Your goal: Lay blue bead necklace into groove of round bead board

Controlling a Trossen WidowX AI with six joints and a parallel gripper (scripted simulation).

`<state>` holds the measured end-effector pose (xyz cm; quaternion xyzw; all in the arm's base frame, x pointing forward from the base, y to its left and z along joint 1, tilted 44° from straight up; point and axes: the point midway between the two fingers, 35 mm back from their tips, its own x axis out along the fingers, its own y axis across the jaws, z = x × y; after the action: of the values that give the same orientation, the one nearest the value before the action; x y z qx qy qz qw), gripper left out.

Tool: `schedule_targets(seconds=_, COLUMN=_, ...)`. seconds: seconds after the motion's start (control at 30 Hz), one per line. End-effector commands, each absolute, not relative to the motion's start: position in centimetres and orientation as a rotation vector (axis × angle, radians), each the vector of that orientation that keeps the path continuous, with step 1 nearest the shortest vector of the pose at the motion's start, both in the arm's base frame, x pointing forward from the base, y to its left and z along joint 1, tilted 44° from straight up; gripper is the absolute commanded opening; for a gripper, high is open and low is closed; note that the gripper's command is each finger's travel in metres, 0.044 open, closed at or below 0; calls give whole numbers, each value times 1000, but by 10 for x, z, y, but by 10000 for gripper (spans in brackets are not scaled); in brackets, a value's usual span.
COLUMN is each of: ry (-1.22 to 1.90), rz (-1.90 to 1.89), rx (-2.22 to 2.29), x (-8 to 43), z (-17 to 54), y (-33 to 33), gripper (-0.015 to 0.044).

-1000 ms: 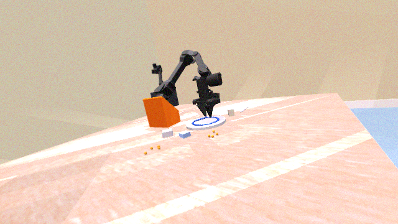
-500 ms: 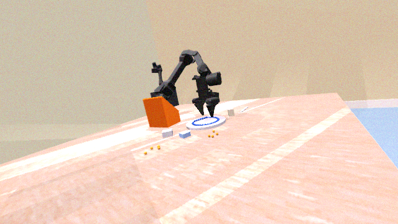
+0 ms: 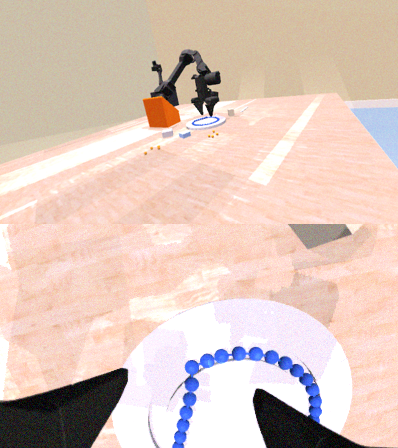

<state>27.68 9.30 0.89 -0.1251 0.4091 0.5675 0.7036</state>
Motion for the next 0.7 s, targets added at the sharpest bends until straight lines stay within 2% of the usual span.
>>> schedule_targets(seconds=0.0, ry=908, rz=1264, rx=-296, x=268, z=-2, y=68, gripper=282)
schedule_targets(seconds=0.2, ry=882, rz=1287, rx=-325, x=248, z=-16, y=31, gripper=125)
schedule_targets(seconds=0.67, ry=872, rz=1294, rx=-330, x=243, z=-31, y=35, gripper=120)
